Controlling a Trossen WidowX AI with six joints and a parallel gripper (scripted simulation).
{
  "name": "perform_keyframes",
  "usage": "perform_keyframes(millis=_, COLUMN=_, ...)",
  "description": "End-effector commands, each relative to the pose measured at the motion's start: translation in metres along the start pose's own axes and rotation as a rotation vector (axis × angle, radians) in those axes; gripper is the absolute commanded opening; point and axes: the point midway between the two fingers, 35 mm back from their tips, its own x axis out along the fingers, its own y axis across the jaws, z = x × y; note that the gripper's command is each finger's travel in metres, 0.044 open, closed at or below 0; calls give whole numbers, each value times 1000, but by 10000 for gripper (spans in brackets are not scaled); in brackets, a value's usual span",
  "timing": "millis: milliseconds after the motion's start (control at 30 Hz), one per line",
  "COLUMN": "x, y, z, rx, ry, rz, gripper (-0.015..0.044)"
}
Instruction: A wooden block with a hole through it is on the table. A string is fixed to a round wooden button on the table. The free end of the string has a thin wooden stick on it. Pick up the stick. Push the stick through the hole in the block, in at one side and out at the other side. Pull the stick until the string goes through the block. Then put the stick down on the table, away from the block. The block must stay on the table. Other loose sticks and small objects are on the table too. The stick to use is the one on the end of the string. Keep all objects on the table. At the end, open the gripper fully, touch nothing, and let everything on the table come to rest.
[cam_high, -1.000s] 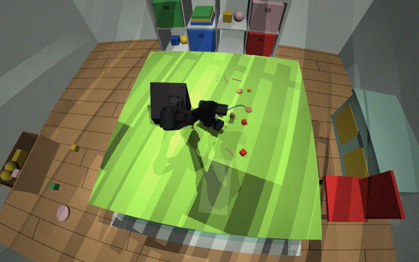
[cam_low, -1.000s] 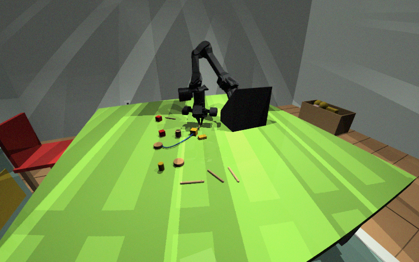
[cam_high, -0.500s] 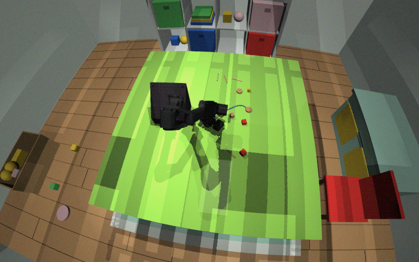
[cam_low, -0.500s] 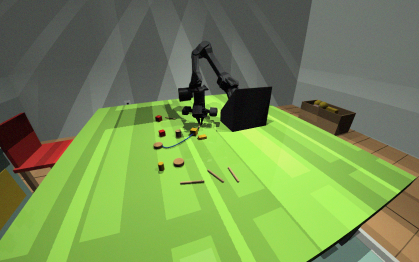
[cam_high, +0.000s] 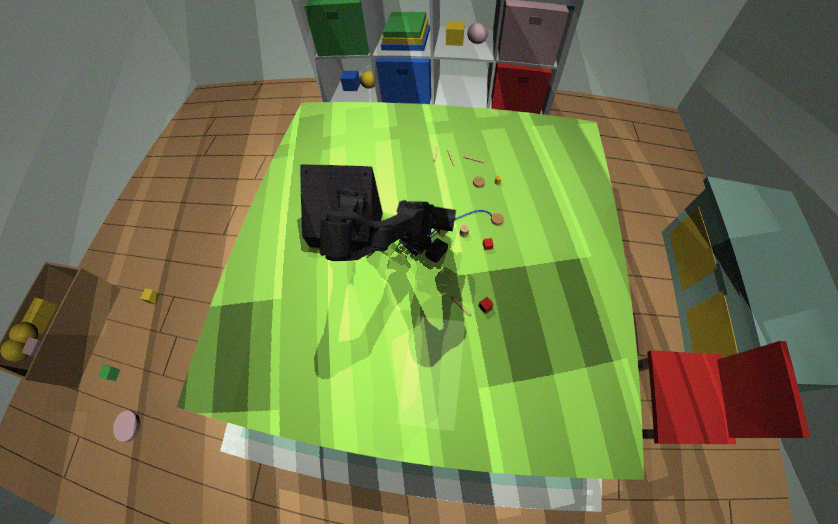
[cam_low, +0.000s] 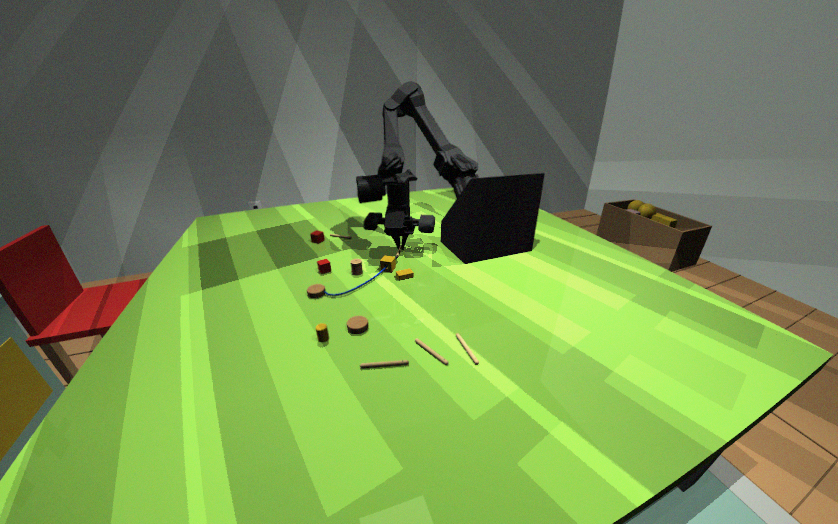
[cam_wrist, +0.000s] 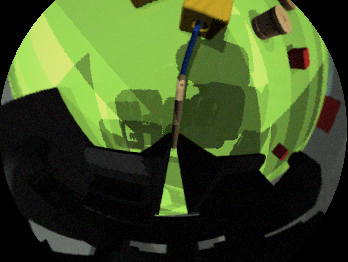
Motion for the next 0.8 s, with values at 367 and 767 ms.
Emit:
perform_keyframes(millis=367, x=-7, y=-1, z=1, rx=0, ry=-5, rz=1, gripper=210)
perform_keyframes(millis=767, x=-80, y=-3, z=-8, rx=6, ry=0, rz=-5, gripper=210)
